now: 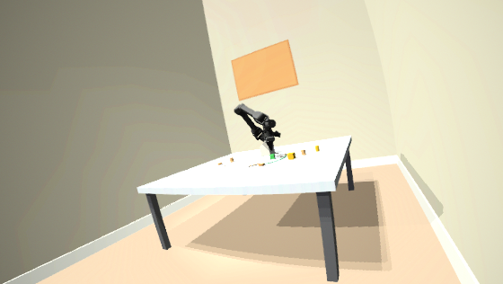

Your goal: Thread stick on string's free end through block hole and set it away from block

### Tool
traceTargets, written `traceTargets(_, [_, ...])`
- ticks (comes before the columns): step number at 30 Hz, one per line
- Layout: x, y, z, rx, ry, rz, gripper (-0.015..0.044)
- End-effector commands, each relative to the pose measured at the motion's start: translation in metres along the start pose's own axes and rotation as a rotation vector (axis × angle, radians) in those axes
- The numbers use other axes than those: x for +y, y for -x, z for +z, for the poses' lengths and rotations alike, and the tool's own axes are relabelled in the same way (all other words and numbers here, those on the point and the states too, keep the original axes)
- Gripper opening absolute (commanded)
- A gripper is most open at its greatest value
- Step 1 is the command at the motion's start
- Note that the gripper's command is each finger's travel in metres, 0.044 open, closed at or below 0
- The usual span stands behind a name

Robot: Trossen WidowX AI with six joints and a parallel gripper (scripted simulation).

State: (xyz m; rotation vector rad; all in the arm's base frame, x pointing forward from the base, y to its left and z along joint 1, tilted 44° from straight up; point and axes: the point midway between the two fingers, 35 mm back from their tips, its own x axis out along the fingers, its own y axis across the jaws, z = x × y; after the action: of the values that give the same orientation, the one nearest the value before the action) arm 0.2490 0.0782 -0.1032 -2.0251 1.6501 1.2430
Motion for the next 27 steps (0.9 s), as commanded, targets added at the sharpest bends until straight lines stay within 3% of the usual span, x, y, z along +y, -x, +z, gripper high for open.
traceTargets(1, [0.0, 0.0, 0.0, 0.0, 0.0, 0.0, 0.0243])
traceTargets(10, [0.0, 0.0, 0.0, 0.0, 0.0, 0.0, 0.0007])
traceTargets(27, [0.0, 0.0, 0.0, 0.0, 0.0, 0.0, 0.0])
